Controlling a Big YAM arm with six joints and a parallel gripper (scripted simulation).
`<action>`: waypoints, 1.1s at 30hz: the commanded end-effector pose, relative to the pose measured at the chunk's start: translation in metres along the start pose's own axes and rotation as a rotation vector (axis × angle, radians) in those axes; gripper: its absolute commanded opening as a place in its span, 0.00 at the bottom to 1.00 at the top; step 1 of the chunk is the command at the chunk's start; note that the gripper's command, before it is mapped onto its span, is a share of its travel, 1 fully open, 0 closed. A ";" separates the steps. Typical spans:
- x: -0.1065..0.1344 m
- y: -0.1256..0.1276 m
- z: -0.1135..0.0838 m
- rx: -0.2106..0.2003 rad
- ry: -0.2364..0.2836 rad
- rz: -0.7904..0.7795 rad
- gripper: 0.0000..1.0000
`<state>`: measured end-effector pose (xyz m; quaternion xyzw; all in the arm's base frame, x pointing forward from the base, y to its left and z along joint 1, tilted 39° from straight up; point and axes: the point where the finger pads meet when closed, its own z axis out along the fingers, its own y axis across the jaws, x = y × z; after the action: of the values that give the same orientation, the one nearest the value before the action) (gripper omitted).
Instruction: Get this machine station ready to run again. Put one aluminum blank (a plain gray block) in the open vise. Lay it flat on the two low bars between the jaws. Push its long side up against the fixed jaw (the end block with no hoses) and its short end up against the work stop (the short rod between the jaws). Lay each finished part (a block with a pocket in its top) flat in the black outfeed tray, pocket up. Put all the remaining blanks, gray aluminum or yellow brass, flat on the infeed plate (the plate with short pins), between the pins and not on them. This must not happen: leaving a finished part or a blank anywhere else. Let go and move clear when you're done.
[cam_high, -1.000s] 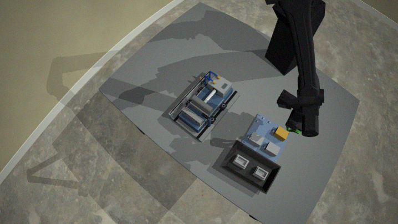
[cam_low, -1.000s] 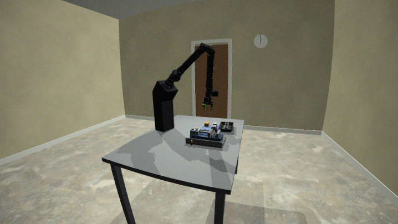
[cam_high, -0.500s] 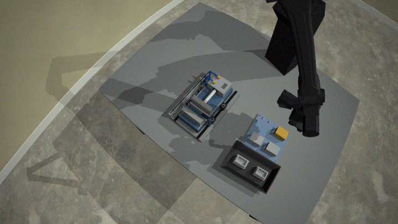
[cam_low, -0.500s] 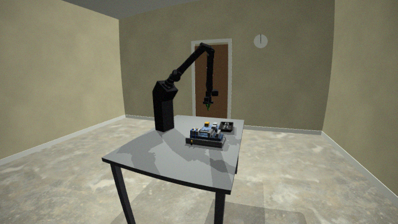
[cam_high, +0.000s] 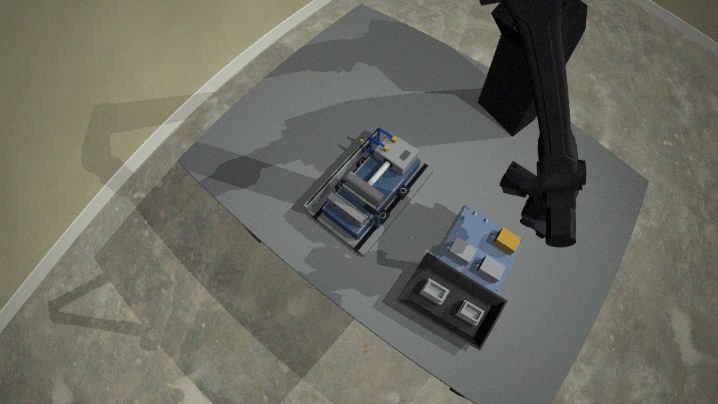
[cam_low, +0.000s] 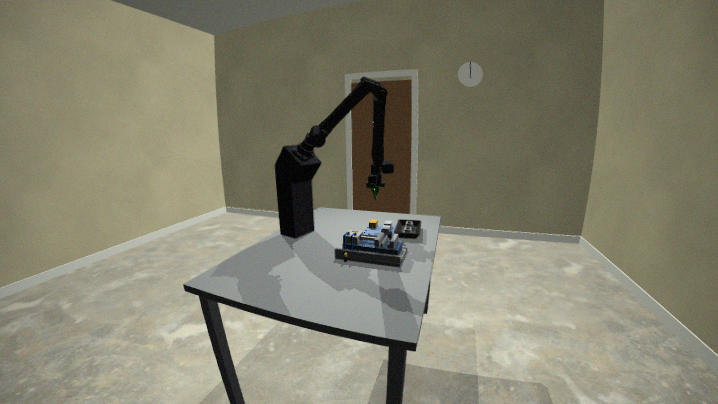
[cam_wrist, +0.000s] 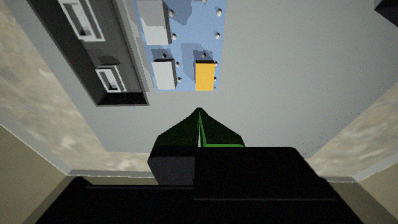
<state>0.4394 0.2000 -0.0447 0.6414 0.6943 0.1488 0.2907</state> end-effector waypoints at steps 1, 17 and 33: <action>0.013 0.010 -0.014 -0.034 0.026 -0.003 0.00; -0.001 0.082 -0.013 -0.030 0.016 -0.005 0.00; -0.006 0.071 -0.001 0.001 0.002 -0.017 0.64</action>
<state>0.4969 0.2086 0.0062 0.6359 0.6971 0.1555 0.2925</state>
